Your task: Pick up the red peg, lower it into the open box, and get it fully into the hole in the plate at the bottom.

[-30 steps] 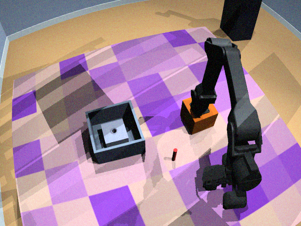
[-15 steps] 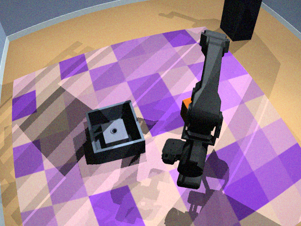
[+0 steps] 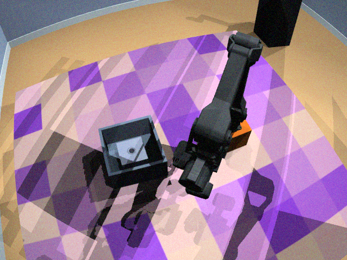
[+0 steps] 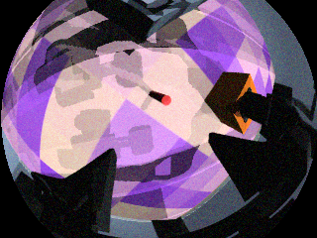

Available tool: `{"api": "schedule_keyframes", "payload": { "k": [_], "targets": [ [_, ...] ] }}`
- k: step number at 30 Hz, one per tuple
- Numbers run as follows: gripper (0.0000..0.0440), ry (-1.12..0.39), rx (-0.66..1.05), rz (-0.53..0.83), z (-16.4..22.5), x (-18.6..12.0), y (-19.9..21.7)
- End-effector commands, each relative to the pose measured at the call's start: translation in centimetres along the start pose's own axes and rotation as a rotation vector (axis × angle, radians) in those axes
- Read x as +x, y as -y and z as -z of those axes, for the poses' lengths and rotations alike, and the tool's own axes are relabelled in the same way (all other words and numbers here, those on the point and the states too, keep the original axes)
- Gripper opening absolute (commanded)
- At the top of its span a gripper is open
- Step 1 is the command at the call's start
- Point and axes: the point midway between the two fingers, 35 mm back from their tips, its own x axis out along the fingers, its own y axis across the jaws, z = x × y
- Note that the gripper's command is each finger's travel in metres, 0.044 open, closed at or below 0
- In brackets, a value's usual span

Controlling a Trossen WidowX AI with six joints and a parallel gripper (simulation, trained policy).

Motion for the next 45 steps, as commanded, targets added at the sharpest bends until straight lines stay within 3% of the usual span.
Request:
{"api": "schedule_keyframes", "payload": {
  "k": [1, 13, 30, 33, 45],
  "targets": [
    [0.0440, 0.012, 0.012, 0.054, -0.8, 1.5, 1.3],
    [0.0440, 0.033, 0.015, 0.104, -1.8, 5.6, 2.0],
    [0.0432, 0.085, -0.006, 0.063, -2.9, 12.3, 1.2],
    [0.0375, 0.086, -0.011, 0.067, -3.0, 13.2, 1.2],
    [0.0062, 0.074, -0.009, 0.135, -3.0, 15.2, 2.0]
  ]
}}
